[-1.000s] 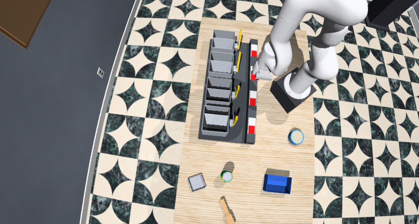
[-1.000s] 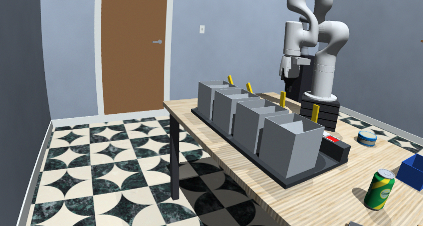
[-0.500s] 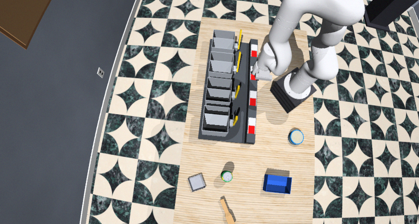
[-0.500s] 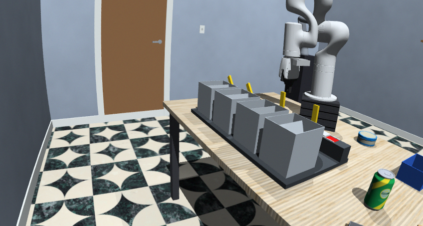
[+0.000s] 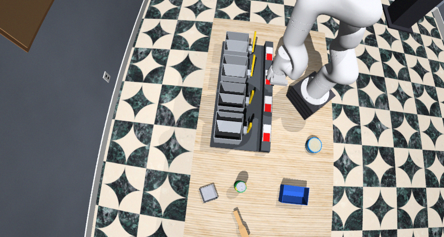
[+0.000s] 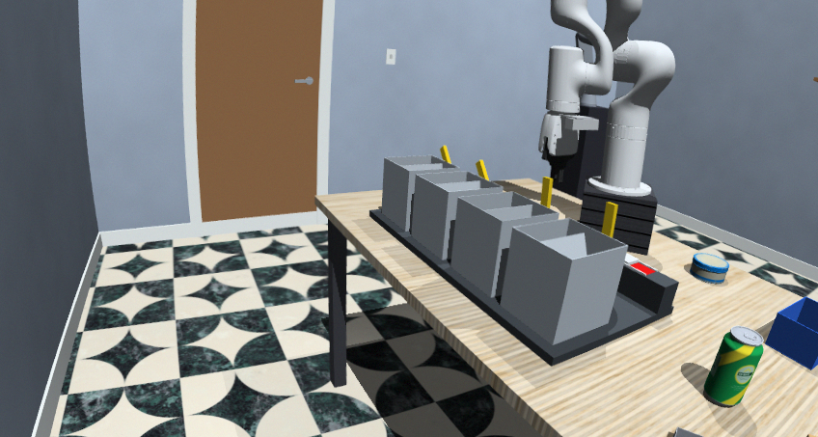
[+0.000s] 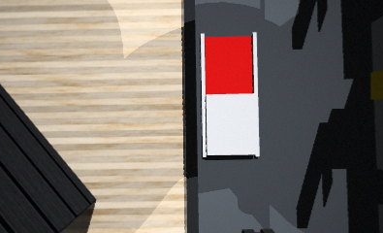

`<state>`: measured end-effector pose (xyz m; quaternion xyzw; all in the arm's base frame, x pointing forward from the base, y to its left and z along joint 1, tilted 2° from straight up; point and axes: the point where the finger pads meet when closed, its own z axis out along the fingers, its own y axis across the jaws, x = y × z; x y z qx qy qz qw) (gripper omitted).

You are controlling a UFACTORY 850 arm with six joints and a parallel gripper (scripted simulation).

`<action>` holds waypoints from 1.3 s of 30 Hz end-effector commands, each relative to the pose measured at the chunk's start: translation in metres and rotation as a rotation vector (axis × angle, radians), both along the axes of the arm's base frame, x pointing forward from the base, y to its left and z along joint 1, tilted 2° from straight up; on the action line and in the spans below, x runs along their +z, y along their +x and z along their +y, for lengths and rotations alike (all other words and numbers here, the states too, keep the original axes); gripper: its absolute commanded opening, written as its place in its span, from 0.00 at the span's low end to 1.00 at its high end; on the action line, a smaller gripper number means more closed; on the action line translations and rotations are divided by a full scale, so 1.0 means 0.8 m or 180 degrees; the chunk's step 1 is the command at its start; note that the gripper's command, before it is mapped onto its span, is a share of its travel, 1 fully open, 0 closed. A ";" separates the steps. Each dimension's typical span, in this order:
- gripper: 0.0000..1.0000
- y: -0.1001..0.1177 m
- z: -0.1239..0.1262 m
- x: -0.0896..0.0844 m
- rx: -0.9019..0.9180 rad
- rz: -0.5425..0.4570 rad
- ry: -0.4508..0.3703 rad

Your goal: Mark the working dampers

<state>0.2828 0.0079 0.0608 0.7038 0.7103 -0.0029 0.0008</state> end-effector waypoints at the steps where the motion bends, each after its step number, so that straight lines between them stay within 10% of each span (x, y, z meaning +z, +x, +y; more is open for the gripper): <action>1: 0.00 0.000 0.000 -0.004 0.0000 -0.0096 -0.0086; 39: 0.00 0.001 -0.001 -0.037 0.0000 -0.0097 -0.0084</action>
